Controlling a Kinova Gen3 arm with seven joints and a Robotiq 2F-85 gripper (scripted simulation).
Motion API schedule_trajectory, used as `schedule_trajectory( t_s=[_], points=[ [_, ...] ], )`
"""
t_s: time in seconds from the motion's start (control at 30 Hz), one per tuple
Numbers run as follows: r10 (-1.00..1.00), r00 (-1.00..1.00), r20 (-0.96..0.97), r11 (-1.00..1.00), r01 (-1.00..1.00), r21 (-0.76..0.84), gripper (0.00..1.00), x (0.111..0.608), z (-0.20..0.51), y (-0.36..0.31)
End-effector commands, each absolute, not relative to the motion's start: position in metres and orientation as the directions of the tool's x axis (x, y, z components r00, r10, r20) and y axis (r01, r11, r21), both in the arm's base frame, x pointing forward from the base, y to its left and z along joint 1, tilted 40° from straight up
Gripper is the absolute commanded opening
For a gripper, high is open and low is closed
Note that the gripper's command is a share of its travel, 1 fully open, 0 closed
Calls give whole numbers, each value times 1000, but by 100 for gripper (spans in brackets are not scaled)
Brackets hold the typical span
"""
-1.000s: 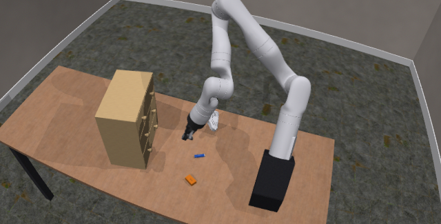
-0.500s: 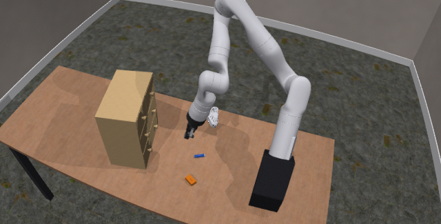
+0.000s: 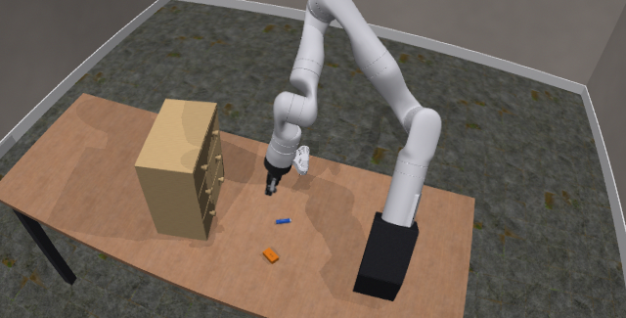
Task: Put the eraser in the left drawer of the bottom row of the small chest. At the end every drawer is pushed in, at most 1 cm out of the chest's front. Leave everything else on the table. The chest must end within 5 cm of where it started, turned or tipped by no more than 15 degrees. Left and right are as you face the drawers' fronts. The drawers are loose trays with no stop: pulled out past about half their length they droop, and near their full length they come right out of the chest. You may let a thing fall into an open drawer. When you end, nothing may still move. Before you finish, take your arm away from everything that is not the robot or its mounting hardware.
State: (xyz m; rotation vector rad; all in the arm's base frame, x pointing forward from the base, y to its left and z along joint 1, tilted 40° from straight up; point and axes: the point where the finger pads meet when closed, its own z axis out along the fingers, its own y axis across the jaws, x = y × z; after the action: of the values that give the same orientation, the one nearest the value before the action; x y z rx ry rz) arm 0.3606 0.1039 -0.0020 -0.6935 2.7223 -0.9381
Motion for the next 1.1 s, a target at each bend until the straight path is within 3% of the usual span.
schedule_trajectory(
  t_s=[0.0,1.07],
  points=[
    [-481,-877,-17,692,-368,-620,0,363,2,106],
    [-379,-918,121,693,-368,-620,0,344,22,114]
  ],
)
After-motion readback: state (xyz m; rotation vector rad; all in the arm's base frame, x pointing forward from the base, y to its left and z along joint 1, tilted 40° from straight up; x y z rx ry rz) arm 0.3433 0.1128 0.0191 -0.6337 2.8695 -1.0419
